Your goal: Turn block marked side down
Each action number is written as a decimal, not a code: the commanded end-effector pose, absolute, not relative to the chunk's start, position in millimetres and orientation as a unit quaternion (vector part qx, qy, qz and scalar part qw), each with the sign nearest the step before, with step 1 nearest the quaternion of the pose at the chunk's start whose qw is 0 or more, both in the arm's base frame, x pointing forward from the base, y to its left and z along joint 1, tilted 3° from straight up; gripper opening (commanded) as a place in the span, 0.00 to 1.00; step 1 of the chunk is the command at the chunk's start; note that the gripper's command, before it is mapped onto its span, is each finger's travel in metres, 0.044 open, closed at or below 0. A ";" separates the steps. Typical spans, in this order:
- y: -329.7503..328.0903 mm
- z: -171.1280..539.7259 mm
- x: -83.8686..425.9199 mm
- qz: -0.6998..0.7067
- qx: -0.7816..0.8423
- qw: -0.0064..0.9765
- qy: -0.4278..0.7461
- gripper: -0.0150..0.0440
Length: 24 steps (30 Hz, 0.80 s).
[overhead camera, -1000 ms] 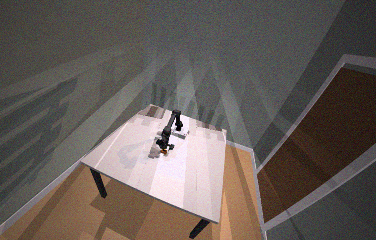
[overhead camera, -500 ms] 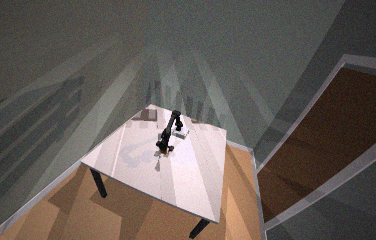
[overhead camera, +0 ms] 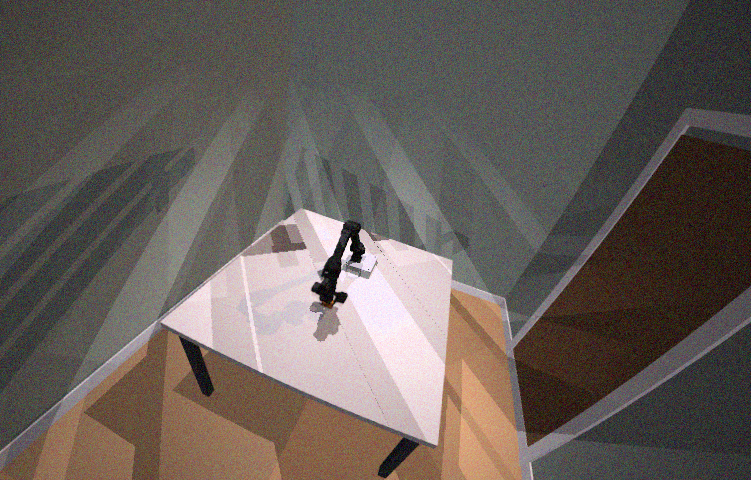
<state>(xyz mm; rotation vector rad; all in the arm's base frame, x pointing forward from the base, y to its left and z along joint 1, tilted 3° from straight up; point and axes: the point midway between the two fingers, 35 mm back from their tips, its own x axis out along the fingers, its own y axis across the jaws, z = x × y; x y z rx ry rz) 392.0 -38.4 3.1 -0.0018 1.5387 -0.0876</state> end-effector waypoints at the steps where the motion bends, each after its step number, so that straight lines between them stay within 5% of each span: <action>1: -38.8 2.1 390.9 -0.038 -0.004 0.716 0.697 0.63; 13: -38.8 2.1 390.9 -0.038 -0.004 0.716 0.697 0.50; 19: -37.0 30.9 390.3 -0.038 -0.004 0.716 0.697 0.25; 24: -36.9 32.1 390.3 -0.038 -0.004 0.716 0.697 0.25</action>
